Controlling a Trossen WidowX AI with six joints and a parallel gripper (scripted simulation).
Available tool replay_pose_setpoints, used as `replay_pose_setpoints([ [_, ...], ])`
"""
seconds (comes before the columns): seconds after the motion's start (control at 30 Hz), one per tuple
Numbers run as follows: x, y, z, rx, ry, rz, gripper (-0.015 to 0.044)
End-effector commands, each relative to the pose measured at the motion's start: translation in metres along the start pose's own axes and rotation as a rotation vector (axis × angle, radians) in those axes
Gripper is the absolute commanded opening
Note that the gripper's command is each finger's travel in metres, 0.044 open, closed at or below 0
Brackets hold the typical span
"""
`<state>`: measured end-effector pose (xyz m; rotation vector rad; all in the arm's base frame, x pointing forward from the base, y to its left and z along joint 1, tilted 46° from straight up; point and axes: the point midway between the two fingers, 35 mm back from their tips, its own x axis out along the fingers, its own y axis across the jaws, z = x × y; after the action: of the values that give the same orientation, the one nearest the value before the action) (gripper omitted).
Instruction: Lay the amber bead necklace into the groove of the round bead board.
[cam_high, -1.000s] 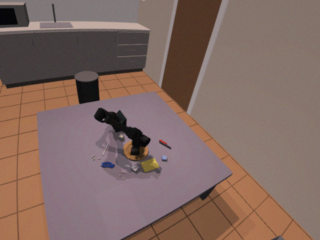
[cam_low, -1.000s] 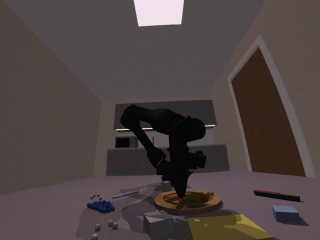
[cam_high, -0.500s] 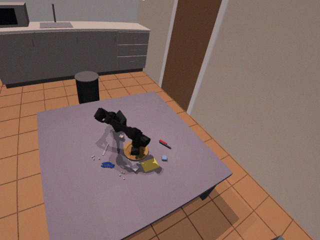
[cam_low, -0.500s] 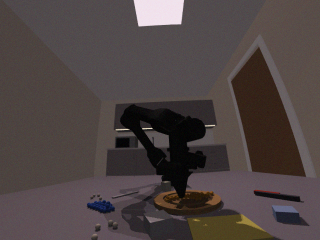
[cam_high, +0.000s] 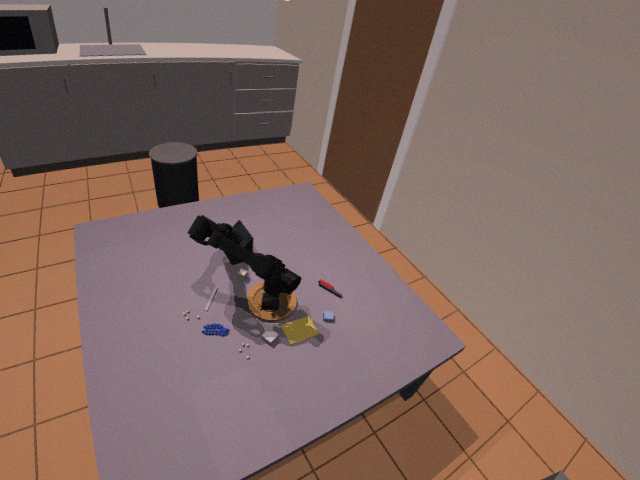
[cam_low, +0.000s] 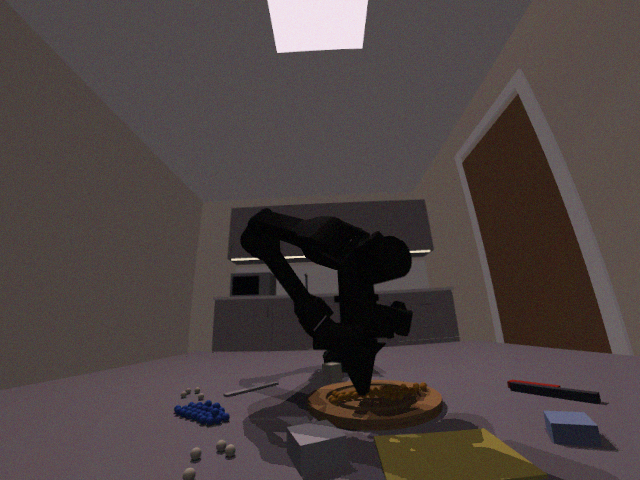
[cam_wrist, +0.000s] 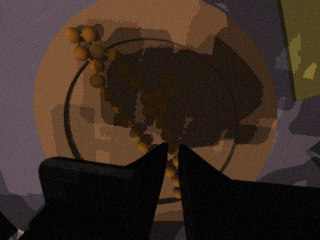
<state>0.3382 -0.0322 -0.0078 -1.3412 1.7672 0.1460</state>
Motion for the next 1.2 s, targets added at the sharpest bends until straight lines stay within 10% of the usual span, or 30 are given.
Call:
replay_pose_setpoints([
  [0.0, -0.005, 0.001, -0.001, -0.005, 0.003, -0.001, 0.0],
  [1.17, 0.005, -0.043, 0.008, -0.004, 0.003, -0.003, 0.0],
])
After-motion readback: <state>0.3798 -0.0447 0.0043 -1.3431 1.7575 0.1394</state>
